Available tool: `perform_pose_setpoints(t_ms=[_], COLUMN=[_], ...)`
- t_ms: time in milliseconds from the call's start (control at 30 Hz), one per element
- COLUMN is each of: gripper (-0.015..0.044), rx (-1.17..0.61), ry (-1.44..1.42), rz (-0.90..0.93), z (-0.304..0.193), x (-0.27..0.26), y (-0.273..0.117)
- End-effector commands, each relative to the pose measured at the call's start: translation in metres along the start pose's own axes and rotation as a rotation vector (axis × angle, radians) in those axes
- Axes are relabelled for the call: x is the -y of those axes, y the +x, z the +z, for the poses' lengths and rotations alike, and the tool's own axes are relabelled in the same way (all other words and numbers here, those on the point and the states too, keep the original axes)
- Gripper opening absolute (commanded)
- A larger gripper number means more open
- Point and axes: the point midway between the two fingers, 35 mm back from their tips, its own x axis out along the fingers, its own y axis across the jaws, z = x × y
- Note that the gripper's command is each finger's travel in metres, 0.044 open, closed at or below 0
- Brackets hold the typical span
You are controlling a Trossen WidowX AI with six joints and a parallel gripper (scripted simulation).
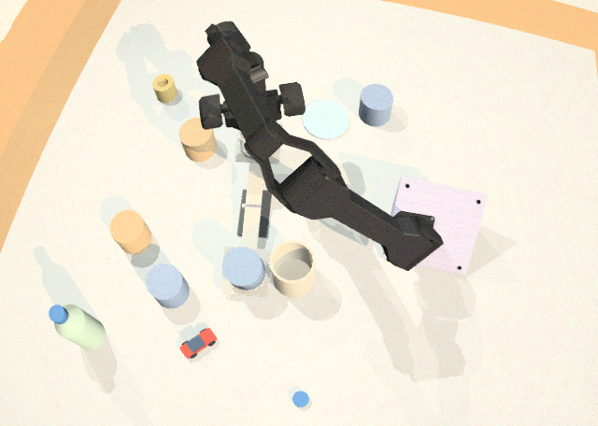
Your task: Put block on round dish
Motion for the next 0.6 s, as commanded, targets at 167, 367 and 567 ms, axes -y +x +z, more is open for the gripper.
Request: perform_pose_setpoints(t_ms=[167, 367, 567], gripper=[0.0, 0.0, 0.0], rx=[0.033, 0.036, 0.035], ry=[0.029, 0.035, 0.015], rz=[0.018, 0.02, 0.006], z=[0.0, 0.0, 0.027], x=[0.003, 0.004, 0.039], y=[-0.049, -0.057, -0.036])
